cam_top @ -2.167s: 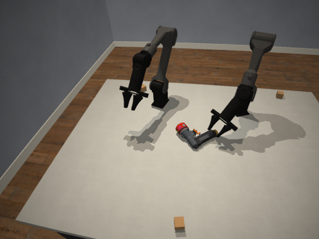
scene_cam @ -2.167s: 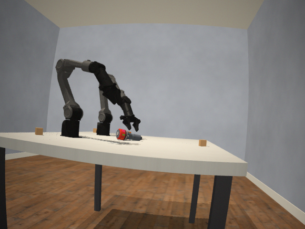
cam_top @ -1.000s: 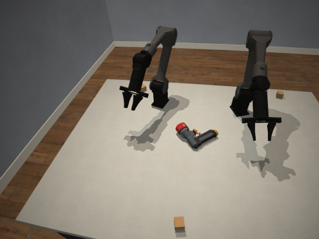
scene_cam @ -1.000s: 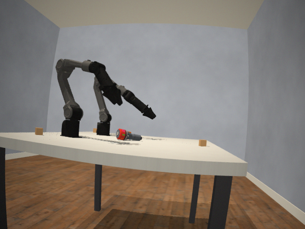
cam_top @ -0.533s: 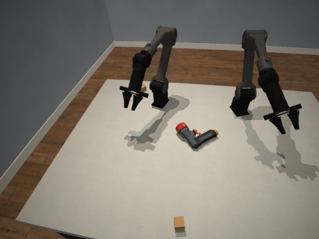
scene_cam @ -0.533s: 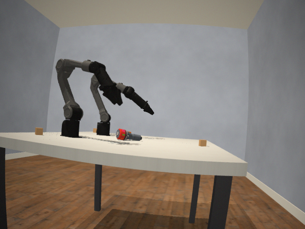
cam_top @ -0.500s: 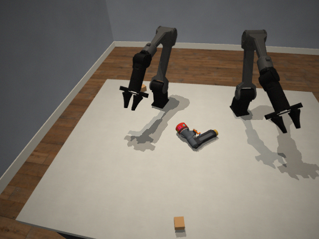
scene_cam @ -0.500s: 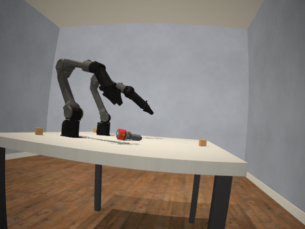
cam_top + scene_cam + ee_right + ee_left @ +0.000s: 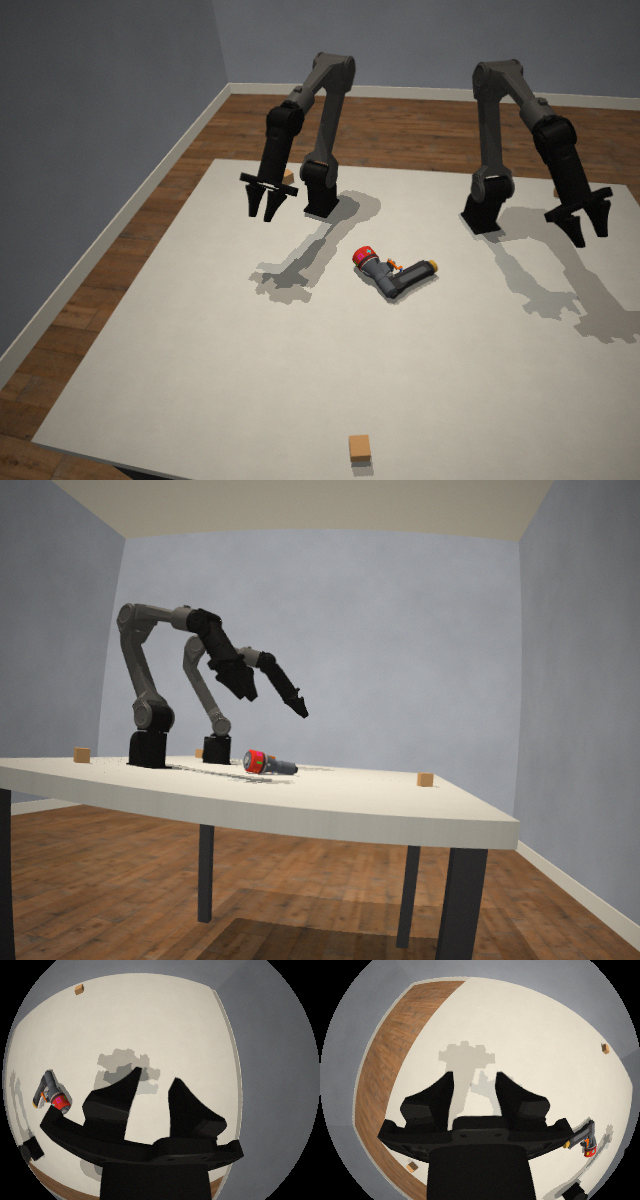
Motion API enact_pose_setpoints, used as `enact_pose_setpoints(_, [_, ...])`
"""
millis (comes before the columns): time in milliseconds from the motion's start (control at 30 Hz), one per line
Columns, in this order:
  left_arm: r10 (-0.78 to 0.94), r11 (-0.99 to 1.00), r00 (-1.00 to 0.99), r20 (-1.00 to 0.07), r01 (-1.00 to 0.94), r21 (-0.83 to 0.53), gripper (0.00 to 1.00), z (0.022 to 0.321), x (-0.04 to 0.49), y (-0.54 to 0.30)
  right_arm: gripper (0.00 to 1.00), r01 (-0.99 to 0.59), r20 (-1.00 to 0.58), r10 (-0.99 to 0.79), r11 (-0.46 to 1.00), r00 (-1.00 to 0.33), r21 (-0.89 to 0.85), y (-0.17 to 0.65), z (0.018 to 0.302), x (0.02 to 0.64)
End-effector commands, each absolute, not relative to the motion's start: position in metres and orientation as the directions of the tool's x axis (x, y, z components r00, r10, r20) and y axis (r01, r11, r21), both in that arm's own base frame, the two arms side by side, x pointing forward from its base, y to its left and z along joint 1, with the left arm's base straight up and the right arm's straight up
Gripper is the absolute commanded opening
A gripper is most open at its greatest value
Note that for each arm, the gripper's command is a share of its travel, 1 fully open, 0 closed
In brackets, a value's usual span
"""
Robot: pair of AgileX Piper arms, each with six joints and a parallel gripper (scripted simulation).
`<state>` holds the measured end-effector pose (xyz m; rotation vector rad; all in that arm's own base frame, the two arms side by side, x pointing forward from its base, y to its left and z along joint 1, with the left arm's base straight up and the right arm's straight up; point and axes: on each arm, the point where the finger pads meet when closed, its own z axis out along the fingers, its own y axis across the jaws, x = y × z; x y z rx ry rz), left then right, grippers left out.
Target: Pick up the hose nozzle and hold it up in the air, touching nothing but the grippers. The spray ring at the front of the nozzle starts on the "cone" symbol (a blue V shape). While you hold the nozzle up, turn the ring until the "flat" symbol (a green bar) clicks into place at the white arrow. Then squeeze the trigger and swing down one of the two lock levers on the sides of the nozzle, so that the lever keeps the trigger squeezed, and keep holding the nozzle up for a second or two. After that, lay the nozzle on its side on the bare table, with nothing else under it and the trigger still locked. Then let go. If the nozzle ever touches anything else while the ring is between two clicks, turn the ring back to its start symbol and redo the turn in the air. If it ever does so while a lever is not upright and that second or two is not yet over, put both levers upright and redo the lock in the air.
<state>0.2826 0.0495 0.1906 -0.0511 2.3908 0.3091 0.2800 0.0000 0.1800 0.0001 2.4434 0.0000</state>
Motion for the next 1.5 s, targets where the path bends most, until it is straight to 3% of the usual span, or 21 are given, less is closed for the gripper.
enact_pose_setpoints(0, [0.050, 0.984, -0.756, -0.653, -0.074, 0.162, 0.69, 0.187, 0.282, 0.040, 0.50, -0.001, -0.641, -0.001, 1.000, -0.767, -0.001, 0.000, 0.180, 0.281])
enact_pose_setpoints(267, [0.072, 0.997, -0.765, -0.641, 0.036, 0.069, 0.69, 0.181, 0.280, 0.008, 0.50, -0.001, -0.641, -0.001, 1.000, -0.767, -0.001, 0.000, 0.180, 0.281])
enact_pose_setpoints(300, [-0.001, 1.000, -0.766, -0.643, 0.012, -0.015, 0.69, 0.180, 0.280, -0.003, 0.50, -0.001, -0.641, -0.001, 1.000, -0.767, -0.001, 0.000, 0.180, 0.281])
enact_pose_setpoints(1467, [0.002, 1.000, -0.768, -0.640, 0.003, -0.001, 0.69, 0.179, 0.280, 0.000, 0.50, -0.001, -0.641, -0.001, 1.000, -0.767, -0.001, 0.000, 0.180, 0.281])
